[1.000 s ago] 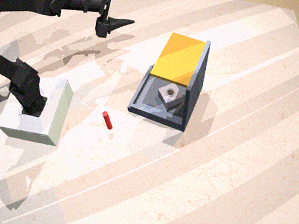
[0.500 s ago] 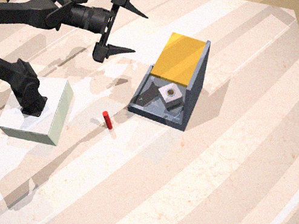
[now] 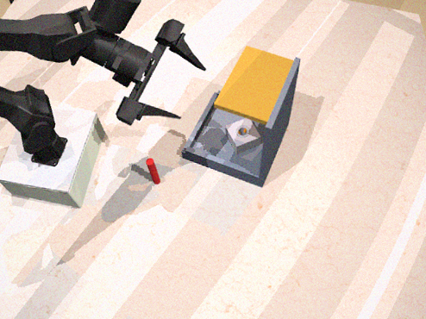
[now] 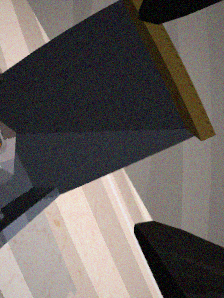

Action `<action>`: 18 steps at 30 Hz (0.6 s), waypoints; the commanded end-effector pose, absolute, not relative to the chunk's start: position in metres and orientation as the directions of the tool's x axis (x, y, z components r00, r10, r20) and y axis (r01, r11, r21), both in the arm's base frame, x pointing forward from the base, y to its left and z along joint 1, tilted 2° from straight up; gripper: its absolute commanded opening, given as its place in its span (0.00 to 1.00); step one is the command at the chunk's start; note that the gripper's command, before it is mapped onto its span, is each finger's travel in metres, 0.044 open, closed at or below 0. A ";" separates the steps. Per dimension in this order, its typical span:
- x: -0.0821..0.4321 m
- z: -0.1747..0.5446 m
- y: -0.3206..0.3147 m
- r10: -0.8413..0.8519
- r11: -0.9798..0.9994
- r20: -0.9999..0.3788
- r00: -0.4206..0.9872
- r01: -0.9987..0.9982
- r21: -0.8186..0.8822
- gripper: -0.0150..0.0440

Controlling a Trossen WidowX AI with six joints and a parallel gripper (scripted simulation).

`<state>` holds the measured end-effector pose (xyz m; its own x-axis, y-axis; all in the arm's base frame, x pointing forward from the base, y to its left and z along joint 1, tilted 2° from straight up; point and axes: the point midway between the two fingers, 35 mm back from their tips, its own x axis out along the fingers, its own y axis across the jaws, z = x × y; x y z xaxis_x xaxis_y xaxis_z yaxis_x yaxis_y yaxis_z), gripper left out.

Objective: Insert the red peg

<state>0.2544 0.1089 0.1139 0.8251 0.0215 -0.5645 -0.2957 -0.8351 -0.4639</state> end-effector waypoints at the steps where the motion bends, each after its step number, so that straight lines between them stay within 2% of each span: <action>1: 0.250 0.103 0.089 -0.021 -0.873 -0.597 0.802 -0.306 -0.380 1.00; 18: 0.224 0.069 0.020 -0.169 -0.948 -0.704 0.690 -0.308 -0.074 1.00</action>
